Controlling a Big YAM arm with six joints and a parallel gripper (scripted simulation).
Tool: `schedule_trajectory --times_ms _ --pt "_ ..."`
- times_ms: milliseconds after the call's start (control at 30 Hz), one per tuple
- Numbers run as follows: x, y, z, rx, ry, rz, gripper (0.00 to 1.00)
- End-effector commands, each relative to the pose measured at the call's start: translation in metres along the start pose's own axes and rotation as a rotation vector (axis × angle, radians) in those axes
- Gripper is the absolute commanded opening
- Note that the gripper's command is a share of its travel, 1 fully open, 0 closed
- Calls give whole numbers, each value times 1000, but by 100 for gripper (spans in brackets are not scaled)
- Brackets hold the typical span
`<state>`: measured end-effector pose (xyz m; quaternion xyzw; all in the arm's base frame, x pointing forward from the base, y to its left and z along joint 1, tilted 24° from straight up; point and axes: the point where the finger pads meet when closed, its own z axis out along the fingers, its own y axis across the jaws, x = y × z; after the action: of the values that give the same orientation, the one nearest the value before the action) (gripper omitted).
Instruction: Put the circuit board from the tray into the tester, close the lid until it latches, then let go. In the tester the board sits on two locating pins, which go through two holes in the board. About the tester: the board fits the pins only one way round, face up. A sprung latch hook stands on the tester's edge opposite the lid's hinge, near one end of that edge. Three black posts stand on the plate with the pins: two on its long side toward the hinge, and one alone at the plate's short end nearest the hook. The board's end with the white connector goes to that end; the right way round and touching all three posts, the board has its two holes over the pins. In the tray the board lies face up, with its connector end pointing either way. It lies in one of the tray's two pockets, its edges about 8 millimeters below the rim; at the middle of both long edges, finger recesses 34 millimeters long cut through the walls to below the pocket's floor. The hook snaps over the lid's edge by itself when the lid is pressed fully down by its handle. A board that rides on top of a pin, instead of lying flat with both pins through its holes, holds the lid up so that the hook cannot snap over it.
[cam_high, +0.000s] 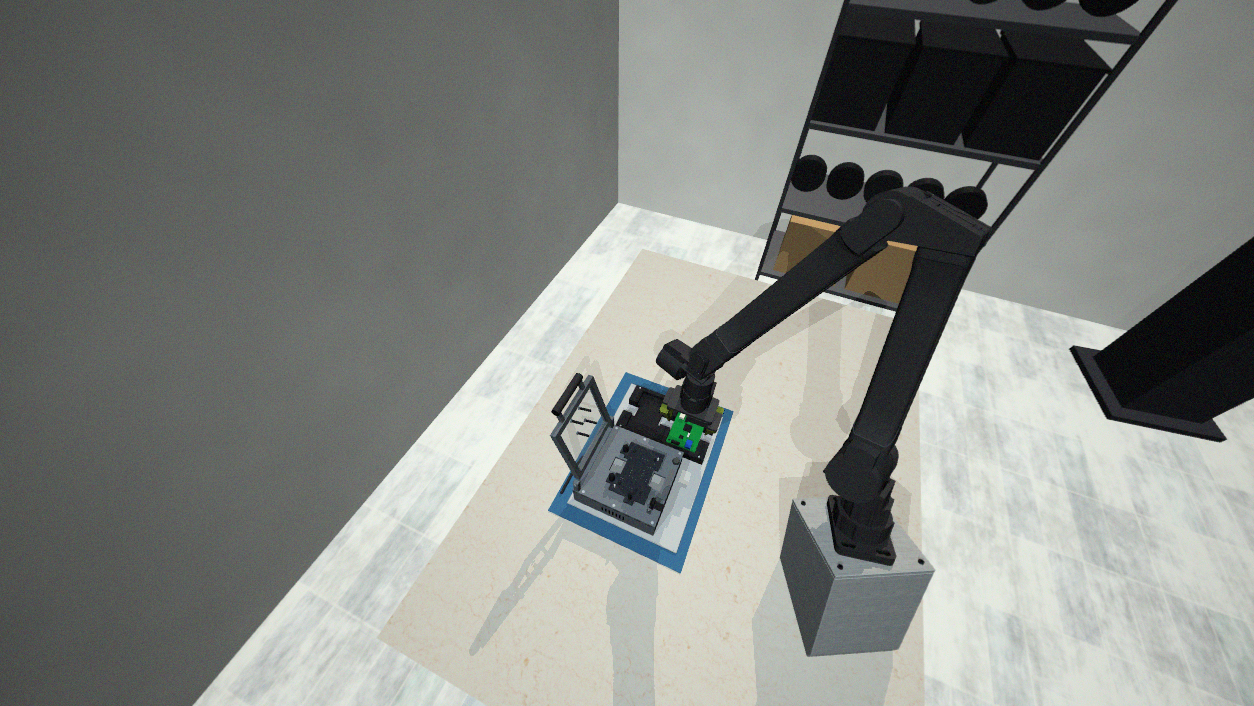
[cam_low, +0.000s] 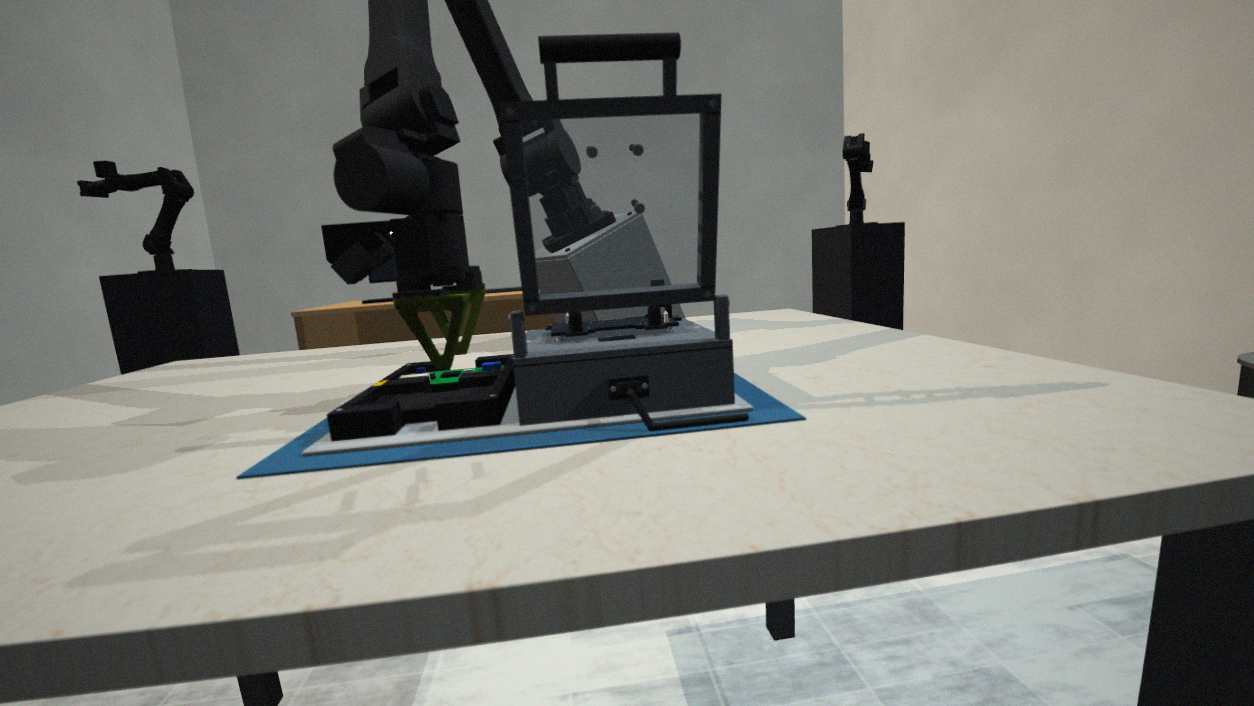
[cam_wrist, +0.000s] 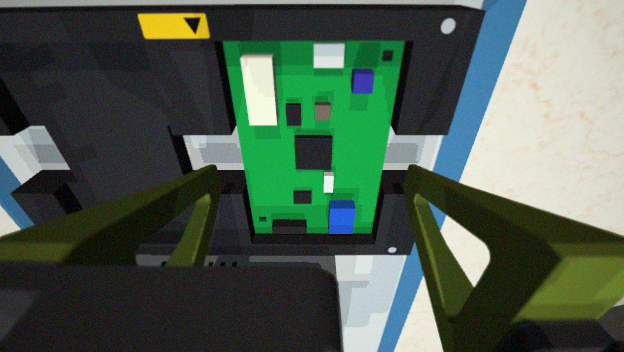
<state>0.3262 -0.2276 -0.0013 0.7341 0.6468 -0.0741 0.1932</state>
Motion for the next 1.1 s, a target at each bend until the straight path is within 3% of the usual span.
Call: schedule_trajectory --times_ms 0,1067 --pt "-6 -2 6 -1 -5 -1 92" --pt "-7 0 5 -9 -9 1 92"
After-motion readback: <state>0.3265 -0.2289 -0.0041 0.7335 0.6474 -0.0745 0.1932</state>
